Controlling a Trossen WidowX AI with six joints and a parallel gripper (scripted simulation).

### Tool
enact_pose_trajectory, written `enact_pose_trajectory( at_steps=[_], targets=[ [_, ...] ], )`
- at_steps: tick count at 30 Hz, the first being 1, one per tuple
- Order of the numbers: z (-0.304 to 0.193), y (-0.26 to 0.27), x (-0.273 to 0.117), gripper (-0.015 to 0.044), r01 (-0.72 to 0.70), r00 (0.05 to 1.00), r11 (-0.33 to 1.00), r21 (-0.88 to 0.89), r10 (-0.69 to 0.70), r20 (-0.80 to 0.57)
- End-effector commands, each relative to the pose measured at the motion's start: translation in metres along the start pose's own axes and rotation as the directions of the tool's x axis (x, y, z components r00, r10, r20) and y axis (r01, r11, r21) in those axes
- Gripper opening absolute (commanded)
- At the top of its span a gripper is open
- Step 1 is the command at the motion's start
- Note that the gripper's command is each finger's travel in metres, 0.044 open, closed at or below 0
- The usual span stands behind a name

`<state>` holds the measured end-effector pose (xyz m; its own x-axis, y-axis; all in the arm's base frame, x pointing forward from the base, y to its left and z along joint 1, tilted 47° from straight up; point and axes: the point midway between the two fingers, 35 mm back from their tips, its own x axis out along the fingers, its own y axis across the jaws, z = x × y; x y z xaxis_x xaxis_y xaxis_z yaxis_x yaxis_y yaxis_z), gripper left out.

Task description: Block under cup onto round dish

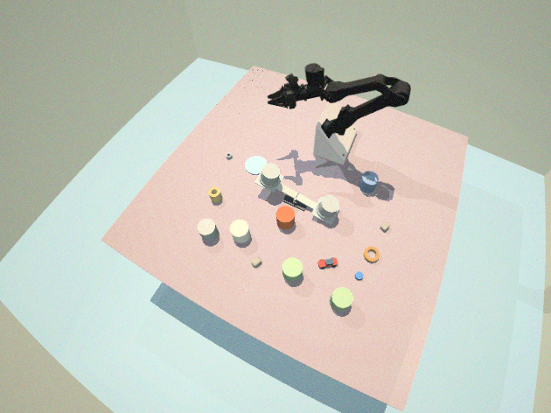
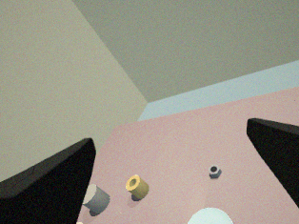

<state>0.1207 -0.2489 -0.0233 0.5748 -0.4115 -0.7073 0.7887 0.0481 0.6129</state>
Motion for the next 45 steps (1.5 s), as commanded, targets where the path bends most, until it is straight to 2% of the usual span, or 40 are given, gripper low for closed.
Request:
enact_pose_trajectory(
  at_steps=[1,11,21,30,39,45],
  targets=[
    [-0.013,0.012,0.001,0.0440,-0.036,0.995,0.994,-0.102,0.027,-0.093],
    [-0.051,0.037,-0.006,0.0440,-0.181,0.942,0.936,-0.301,0.077,-0.328],
    [-0.088,0.066,-0.026,0.0440,-0.394,0.832,0.819,-0.417,0.126,-0.540],
    [-0.118,0.093,-0.057,0.0440,-0.604,0.692,0.669,-0.433,0.170,-0.702],
    [-0.144,0.124,-0.099,0.0440,-0.793,0.520,0.483,-0.372,0.219,-0.826],
    [-0.145,0.126,-0.102,0.0440,-0.805,0.507,0.468,-0.365,0.222,-0.833]
  ],
)
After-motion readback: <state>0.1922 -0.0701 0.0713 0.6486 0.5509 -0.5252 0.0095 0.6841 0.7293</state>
